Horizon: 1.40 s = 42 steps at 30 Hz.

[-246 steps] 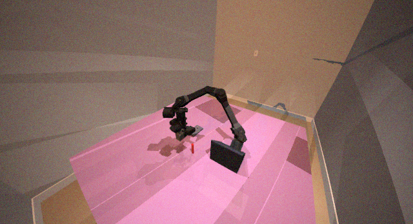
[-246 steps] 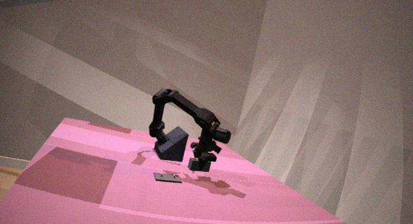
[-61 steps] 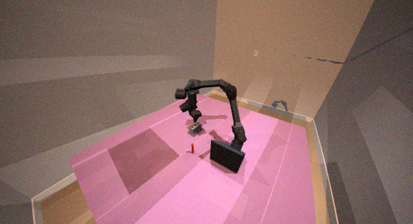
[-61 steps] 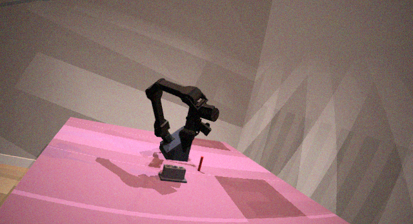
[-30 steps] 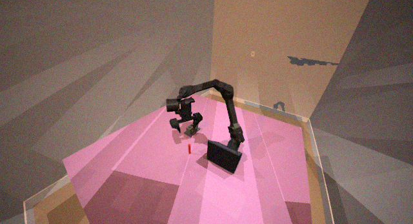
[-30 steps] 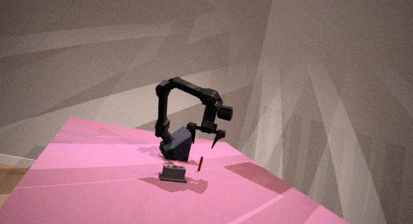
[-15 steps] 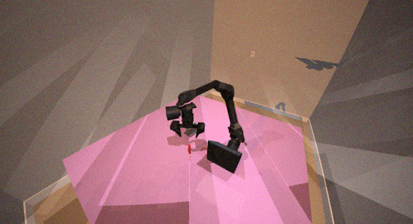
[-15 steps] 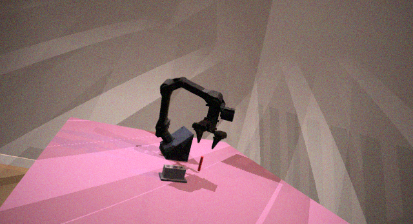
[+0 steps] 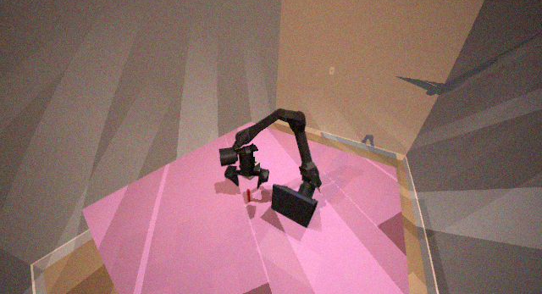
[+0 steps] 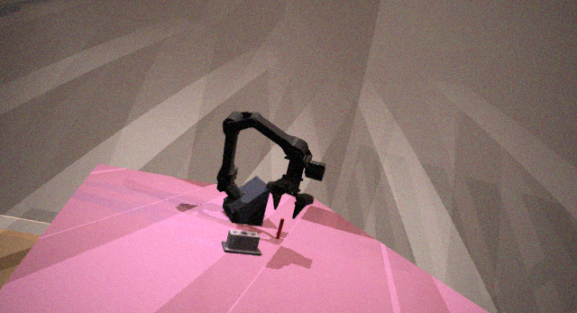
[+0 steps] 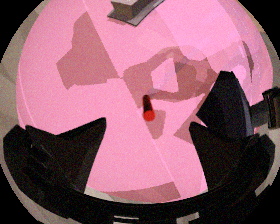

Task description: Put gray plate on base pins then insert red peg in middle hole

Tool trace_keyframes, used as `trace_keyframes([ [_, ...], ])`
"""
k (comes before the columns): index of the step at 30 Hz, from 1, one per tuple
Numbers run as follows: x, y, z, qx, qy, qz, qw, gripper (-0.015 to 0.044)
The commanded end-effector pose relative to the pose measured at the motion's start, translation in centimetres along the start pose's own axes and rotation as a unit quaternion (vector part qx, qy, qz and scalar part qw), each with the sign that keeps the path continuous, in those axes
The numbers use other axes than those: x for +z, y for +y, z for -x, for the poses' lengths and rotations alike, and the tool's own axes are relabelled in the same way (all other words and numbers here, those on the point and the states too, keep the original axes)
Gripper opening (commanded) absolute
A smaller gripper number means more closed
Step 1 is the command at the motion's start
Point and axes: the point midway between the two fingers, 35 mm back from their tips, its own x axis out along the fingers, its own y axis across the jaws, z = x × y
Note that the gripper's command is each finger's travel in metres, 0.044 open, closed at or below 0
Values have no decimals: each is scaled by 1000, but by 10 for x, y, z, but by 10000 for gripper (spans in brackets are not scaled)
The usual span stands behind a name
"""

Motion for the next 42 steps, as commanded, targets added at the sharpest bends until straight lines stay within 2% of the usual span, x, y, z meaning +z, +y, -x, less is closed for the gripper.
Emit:
trace_keyframes([
  [1,0,0,-6,1,-2,3,1000,440],
  [36,0,-1,-60,1,-3,3,1000,440],
  [42,0,-1,-60,1,-3,3,1000,282],
])
